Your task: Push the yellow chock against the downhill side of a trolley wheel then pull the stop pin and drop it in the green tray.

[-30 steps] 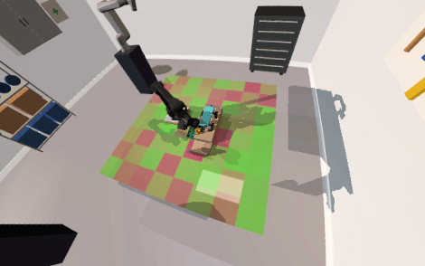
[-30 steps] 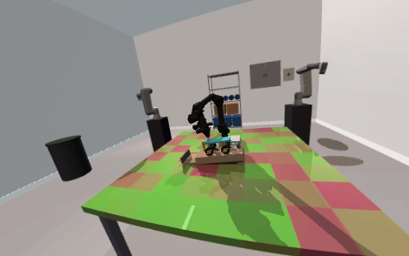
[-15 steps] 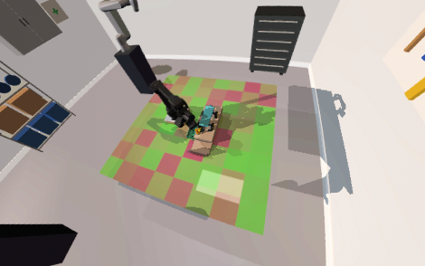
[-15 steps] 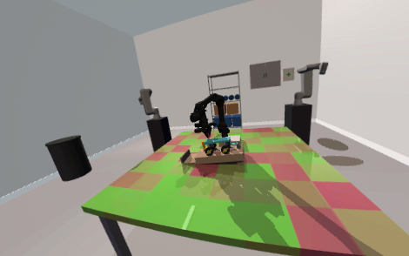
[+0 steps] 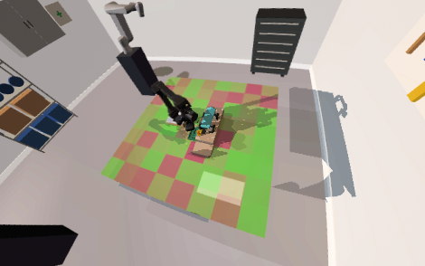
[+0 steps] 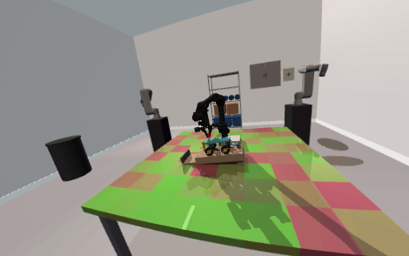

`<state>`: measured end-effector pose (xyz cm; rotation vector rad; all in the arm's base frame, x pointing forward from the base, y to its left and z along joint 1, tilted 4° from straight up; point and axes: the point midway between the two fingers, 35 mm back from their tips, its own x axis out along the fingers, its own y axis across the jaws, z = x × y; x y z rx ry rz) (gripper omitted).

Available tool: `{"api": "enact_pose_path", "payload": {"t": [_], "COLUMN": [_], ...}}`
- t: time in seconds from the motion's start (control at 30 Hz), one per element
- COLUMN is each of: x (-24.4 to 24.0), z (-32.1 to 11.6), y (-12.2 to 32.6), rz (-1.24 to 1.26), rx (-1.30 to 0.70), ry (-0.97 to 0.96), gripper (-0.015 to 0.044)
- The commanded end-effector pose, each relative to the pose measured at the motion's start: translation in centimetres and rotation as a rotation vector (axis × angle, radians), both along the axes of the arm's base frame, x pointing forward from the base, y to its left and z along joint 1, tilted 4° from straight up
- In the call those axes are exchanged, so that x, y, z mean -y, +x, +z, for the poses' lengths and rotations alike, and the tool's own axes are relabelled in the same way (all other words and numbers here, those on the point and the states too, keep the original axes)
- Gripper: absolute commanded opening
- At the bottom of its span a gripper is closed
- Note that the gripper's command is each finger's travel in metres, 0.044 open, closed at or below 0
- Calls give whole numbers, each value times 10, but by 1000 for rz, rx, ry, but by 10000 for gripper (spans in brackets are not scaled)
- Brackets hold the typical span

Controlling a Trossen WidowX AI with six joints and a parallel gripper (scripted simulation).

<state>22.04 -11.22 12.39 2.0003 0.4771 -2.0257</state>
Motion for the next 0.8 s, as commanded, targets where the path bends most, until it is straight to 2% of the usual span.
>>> {"api": "enact_pose_path", "payload": {"t": [0.0,0.27,0.77], "x": [-1,-2,-3], "z": [-1,-1,-17], "y": [-1,-1,-17], "rz": [-126,-343,-402], "rx": [-13,-15,-23], "ry": [-31,-79,-91], "gripper": [0,0,0]}}
